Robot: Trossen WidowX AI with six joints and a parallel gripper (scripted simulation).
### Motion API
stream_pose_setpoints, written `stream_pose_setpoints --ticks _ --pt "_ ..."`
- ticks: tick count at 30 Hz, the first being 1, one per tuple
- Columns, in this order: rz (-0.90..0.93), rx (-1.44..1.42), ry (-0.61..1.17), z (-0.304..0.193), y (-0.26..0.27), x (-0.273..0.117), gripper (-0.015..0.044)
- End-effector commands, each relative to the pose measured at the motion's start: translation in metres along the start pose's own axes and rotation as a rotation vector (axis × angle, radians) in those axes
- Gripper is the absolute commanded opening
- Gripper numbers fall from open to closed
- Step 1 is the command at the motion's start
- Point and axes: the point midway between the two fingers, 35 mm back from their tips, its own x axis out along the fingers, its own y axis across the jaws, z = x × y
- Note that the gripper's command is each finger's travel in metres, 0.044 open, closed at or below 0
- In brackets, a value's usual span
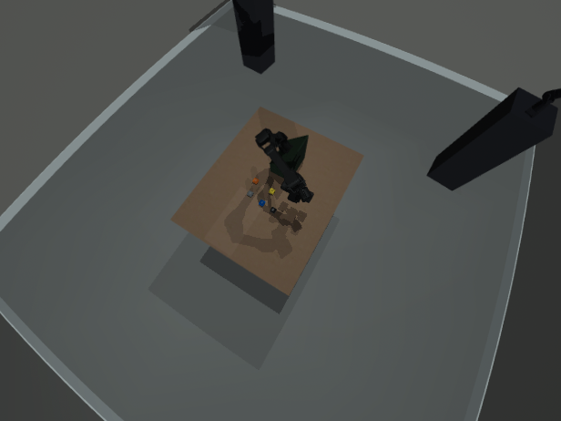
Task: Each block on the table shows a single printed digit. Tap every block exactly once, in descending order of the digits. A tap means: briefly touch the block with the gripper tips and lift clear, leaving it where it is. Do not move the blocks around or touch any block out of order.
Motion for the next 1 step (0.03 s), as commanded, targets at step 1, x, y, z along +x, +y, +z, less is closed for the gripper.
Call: stream_pose_setpoints --ticks 1 --pt "0.009 0.021 0.0 0.0038 0.0016 -0.0023 0.04"
